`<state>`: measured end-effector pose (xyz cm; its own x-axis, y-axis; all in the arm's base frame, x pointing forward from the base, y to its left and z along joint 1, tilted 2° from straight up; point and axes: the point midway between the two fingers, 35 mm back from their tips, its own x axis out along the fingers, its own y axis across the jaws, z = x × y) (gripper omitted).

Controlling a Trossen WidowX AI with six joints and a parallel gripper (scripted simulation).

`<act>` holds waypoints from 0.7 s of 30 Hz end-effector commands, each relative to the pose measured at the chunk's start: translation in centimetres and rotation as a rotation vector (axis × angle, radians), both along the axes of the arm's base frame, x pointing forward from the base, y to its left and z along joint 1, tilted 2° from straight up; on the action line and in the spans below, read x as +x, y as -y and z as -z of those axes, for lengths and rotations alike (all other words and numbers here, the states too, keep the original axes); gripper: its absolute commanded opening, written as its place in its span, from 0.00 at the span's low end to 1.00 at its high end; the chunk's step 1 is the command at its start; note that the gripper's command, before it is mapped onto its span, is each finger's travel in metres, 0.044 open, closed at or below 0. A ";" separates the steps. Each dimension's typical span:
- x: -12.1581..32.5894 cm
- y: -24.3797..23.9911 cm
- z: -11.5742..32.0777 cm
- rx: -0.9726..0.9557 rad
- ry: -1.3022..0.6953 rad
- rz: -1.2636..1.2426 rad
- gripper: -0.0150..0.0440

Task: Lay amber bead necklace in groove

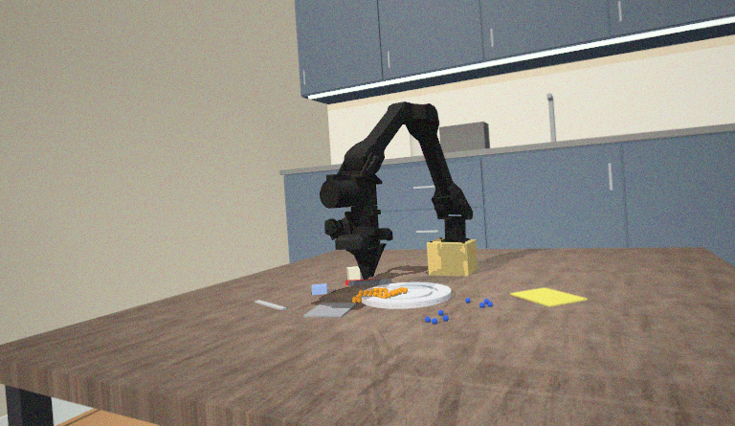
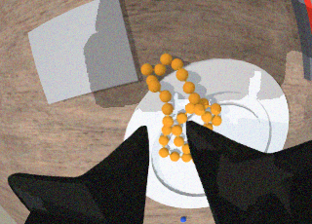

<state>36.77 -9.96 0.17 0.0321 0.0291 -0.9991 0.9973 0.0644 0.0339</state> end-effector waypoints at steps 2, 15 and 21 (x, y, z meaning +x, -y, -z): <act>-0.2 -0.1 1.4 0.004 -0.014 0.007 0.46; 0.0 -0.1 2.0 0.002 -0.006 0.004 0.46; -0.1 -0.1 3.0 0.003 -0.010 0.005 0.46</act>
